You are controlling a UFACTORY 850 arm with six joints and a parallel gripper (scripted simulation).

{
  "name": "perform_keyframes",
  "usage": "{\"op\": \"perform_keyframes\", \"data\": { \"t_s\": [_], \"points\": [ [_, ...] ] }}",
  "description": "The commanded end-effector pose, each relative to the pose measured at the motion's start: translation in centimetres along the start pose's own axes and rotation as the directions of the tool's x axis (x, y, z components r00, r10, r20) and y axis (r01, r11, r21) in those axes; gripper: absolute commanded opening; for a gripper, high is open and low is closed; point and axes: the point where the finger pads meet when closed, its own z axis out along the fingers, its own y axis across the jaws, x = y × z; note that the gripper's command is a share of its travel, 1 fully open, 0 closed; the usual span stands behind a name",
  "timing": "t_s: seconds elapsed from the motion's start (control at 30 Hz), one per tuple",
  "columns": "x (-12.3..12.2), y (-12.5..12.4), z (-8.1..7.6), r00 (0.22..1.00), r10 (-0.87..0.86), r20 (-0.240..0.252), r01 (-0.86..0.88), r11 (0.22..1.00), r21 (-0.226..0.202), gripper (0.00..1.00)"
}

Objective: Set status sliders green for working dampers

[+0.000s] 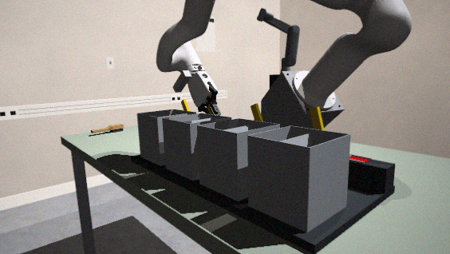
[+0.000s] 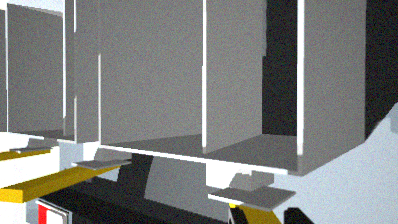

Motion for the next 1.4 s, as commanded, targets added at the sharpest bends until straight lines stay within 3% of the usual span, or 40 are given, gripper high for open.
{"op": "perform_keyframes", "data": {
  "t_s": [0.0,0.3,0.93,1.37],
  "points": [
    [0.1,0.0,-0.1,1.000,-0.001,-0.001,0.001,1.000,-0.001,0.27],
    [0.1,0.0,-0.1,1.000,-0.001,-0.001,0.001,1.000,-0.001,0.39],
    [0.1,0.0,-0.5,1.000,-0.001,-0.001,0.001,1.000,-0.001,0.39],
    [0.1,0.0,-5.1,1.000,-0.002,-0.001,0.002,1.000,-0.001,0.39]
  ]
}}
